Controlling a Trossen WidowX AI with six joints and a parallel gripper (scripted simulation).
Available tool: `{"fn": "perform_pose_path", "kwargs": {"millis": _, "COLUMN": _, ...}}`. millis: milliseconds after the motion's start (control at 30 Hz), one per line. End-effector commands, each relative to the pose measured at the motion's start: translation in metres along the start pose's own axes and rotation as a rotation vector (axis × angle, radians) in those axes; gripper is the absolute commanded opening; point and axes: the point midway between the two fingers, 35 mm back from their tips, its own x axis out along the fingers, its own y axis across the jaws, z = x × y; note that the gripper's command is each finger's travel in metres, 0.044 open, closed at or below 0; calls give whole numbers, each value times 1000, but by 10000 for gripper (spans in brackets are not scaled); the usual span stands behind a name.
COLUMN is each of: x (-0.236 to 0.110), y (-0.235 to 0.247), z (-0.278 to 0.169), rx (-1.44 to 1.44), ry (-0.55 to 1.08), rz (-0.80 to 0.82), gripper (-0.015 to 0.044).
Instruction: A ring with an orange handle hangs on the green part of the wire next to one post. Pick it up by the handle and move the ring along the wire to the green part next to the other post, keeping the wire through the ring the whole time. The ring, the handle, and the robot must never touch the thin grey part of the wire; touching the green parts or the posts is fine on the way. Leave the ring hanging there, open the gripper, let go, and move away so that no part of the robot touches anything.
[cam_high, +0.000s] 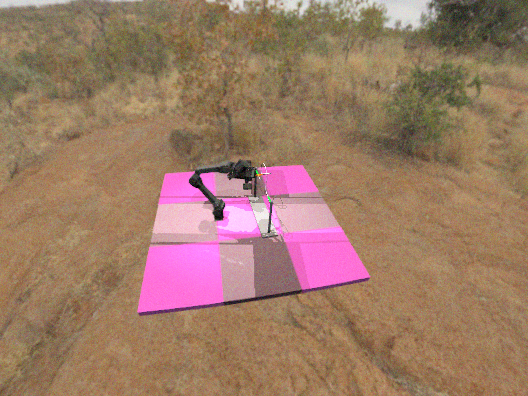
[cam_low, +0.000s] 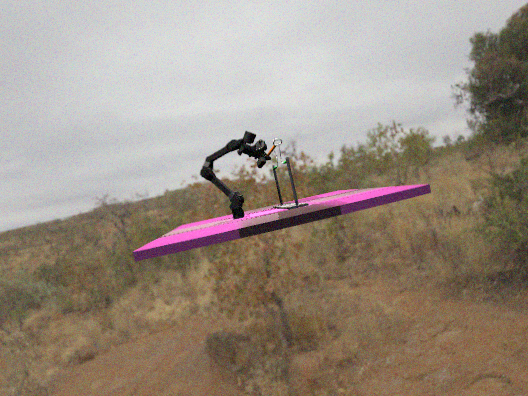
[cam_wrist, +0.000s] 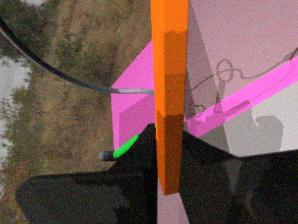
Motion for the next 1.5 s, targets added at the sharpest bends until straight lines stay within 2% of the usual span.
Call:
{"fn": "perform_pose_path", "kwargs": {"millis": 0, "x": 0, "y": -1, "z": 1, "rx": -57, "ry": -9, "rz": -33, "gripper": -150}}
{"fn": "perform_pose_path", "kwargs": {"millis": 1467, "x": -3, "y": -27, "z": 9, "rx": -579, "ry": -85, "rz": -393, "gripper": -150}}
